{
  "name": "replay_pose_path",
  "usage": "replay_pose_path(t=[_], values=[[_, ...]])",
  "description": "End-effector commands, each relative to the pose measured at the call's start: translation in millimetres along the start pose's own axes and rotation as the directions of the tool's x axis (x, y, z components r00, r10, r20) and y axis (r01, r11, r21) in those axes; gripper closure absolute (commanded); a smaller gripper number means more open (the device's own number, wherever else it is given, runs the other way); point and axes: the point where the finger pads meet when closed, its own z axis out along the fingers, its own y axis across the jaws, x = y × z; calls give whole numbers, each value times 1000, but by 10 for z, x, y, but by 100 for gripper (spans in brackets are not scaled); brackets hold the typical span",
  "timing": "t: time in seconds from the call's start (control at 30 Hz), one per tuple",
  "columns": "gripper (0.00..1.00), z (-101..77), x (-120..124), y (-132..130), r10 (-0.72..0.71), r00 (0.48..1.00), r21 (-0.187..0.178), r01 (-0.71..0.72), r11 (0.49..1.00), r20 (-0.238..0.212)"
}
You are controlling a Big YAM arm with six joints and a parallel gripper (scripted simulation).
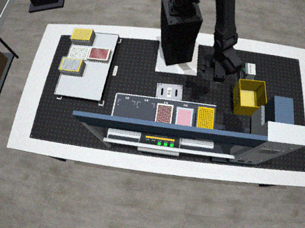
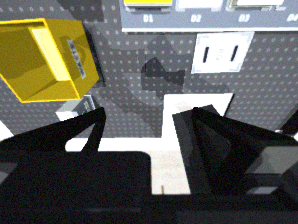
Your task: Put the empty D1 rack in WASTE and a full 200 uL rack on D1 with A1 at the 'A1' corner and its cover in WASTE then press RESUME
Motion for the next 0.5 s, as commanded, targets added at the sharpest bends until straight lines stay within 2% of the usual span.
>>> replay_pose_path(t=[0.0,0.3,0.37,0.47], values=[[0,35,-227,14,3,1000,5,-3,1000,-1],[0,32,-694,18,3,1000,3,-3,1000,1],[0,32,-694,18,3,1000,3,-3,1000,1],[0,31,-850,18,3,1000,3,-3,1000,3]])
